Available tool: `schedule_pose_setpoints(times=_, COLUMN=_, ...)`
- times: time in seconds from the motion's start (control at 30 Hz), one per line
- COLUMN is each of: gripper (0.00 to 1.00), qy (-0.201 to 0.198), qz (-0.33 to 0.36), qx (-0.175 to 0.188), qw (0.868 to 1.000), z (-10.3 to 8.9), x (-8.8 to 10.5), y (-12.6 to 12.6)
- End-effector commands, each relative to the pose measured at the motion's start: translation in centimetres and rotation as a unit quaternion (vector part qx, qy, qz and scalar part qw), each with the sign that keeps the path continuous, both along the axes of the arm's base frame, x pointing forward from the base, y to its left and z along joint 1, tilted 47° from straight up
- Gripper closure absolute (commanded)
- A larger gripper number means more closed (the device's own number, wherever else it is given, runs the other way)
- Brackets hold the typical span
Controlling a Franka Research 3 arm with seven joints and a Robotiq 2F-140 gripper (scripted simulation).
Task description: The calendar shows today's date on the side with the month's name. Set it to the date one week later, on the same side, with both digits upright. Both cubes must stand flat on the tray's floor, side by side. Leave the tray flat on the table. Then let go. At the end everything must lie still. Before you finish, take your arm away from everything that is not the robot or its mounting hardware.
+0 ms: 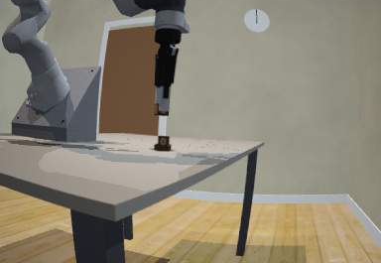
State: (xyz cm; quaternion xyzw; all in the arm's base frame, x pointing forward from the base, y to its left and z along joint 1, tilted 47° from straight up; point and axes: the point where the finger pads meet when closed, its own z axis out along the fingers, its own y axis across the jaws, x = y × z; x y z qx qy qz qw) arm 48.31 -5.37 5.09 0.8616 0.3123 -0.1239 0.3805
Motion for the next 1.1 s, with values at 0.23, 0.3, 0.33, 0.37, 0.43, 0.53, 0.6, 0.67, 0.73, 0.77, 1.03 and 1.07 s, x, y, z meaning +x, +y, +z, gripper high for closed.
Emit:
schedule_pose_setpoints(times=0.23, gripper=0.83, qy=-0.111, qz=-0.097, qx=0.004, qw=0.989, z=0.7, x=0.2, y=-0.6)
schedule_pose_setpoints(times=0.3, gripper=0.83, qy=-0.118, qz=-0.103, qx=0.005, qw=0.988, z=0.8, x=0.3, y=-0.7)
schedule_pose_setpoints(times=0.33, gripper=0.83, qy=-0.118, qz=-0.103, qx=0.005, qw=0.988, z=0.8, x=0.3, y=-0.7)
schedule_pose_setpoints(times=0.37, gripper=0.83, qy=-0.118, qz=-0.103, qx=0.005, qw=0.988, z=0.8, x=0.3, y=-0.7)
schedule_pose_setpoints(times=0.43, gripper=0.83, qy=-0.145, qz=-0.128, qx=0.006, qw=0.981, z=1.1, x=0.3, y=-1.0)
schedule_pose_setpoints(times=0.53, gripper=0.83, qy=-0.155, qz=-0.138, qx=0.007, qw=0.978, z=1.2, x=0.4, y=-1.1)
schedule_pose_setpoints(times=0.6, gripper=0.83, qy=-0.155, qz=-0.138, qx=0.007, qw=0.978, z=1.2, x=0.4, y=-1.1)
schedule_pose_setpoints(times=0.67, gripper=0.83, qy=-0.155, qz=-0.138, qx=0.007, qw=0.978, z=1.2, x=0.4, y=-1.1)
schedule_pose_setpoints(times=0.73, gripper=0.83, qy=-0.155, qz=-0.138, qx=0.007, qw=0.978, z=1.2, x=0.4, y=-1.1)
schedule_pose_setpoints(times=0.77, gripper=0.83, qy=-0.155, qz=-0.138, qx=0.007, qw=0.978, z=1.2, x=0.4, y=-1.1)
schedule_pose_setpoints(times=1.03, gripper=0.83, qy=-0.156, qz=-0.138, qx=0.007, qw=0.978, z=1.1, x=0.4, y=-1.2)
schedule_pose_setpoints(times=1.07, gripper=0.83, qy=-0.156, qz=-0.138, qx=0.007, qw=0.978, z=1.0, x=0.4, y=-1.3)
